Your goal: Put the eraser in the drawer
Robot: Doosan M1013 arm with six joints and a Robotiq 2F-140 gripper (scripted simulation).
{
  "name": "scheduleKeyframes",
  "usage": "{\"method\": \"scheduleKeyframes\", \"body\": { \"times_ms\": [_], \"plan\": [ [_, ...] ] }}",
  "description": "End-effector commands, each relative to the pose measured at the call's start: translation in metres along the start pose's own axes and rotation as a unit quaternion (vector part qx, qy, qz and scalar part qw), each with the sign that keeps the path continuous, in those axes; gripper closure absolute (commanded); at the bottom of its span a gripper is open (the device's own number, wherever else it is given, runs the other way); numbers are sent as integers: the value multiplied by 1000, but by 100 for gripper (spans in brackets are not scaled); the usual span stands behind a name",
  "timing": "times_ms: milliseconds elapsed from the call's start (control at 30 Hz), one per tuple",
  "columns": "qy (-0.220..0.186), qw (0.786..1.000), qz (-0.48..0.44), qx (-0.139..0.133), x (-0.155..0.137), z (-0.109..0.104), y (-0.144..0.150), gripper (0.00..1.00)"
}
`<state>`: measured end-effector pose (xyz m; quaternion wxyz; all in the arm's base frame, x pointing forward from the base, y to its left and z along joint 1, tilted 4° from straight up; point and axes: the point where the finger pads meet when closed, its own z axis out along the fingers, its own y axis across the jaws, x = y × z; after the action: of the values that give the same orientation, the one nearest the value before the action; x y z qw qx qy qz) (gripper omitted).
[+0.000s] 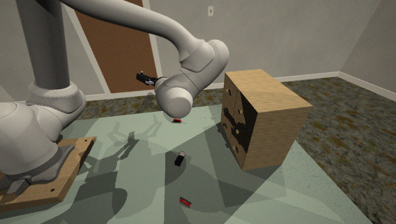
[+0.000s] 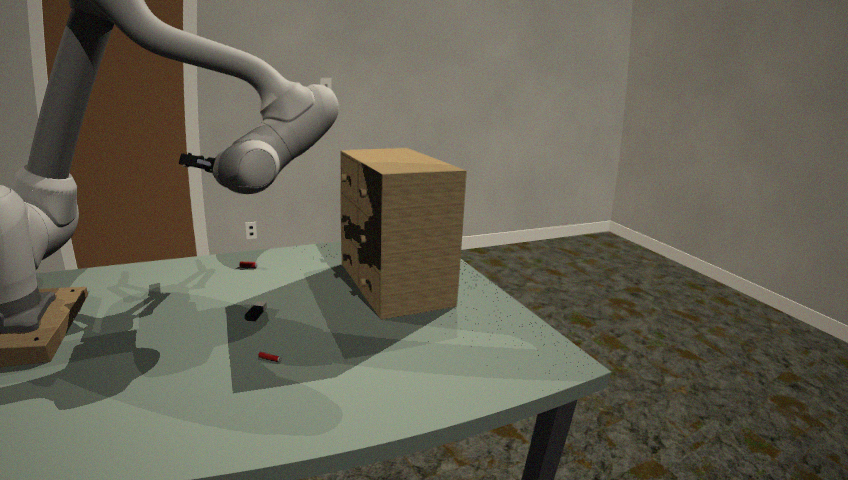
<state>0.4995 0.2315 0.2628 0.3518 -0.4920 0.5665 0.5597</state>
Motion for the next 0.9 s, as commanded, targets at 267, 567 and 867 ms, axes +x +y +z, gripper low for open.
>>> {"method": "scheduleKeyframes", "body": {
  "times_ms": [267, 567, 867],
  "plan": [
    [0, 1000, 0, 0, 0, 0, 0, 0],
    [1, 1000, -1, 0, 0, 0, 0, 0],
    [185, 960, -199, -67, 19, -22, 20, 0]
  ]
}}
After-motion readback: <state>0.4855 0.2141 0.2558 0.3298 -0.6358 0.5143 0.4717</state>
